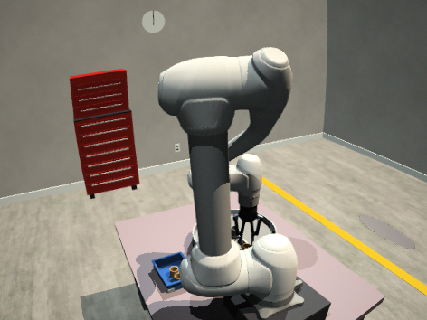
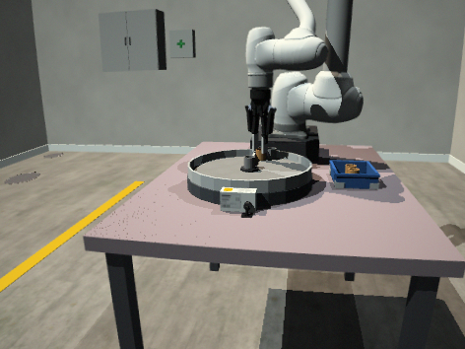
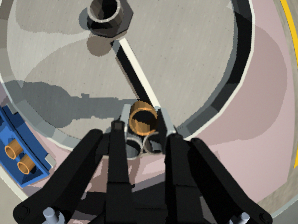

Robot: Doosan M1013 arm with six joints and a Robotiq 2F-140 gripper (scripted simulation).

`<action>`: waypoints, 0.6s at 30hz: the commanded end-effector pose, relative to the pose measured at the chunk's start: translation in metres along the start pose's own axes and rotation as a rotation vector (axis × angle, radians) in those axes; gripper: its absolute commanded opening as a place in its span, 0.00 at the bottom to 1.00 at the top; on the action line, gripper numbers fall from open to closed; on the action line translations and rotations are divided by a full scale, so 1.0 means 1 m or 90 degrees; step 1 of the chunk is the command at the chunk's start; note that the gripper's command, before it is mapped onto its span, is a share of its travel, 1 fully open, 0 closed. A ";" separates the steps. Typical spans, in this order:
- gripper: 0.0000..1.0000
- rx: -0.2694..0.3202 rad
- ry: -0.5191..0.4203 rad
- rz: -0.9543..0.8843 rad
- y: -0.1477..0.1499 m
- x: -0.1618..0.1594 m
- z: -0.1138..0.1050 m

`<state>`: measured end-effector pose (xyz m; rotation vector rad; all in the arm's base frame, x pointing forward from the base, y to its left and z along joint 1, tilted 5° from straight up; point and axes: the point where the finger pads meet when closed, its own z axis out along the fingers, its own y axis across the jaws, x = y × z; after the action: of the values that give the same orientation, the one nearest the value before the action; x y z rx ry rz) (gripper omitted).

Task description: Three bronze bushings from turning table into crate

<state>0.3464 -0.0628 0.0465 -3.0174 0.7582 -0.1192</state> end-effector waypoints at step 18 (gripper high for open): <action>0.00 0.000 0.000 0.000 0.000 0.000 -0.066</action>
<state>0.3423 -0.0635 0.0992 -3.0175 0.7582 -0.1199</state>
